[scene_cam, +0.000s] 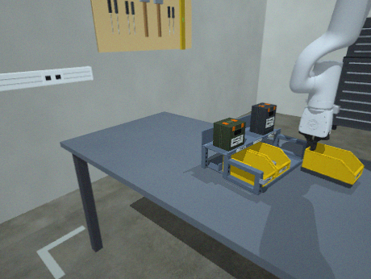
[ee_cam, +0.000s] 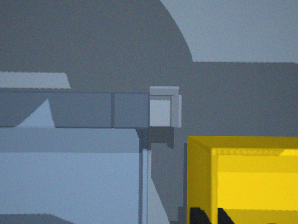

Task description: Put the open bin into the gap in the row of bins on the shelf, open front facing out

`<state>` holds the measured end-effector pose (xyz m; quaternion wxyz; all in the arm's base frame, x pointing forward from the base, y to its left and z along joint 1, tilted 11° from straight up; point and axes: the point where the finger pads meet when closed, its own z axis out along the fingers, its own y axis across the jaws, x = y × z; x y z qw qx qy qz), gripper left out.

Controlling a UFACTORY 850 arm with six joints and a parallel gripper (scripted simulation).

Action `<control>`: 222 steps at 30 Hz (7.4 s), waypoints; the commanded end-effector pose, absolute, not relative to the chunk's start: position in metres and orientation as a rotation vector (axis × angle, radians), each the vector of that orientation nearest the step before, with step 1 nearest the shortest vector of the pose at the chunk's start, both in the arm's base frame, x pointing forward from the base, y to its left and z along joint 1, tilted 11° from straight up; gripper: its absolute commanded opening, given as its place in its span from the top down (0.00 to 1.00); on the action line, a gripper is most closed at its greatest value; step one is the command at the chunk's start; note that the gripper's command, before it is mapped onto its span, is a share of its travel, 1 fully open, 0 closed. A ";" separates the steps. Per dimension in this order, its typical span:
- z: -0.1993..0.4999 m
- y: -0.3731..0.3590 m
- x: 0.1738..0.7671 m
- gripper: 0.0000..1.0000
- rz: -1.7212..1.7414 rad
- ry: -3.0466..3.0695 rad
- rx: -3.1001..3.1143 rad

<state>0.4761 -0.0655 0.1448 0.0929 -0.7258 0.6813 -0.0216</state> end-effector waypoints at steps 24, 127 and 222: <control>0.142 -0.065 0.477 1.00 -0.066 2.022 -2.154; 0.150 -0.063 0.526 1.00 -0.067 2.022 -2.154; 0.148 -0.062 0.532 0.66 -0.178 1.968 -2.084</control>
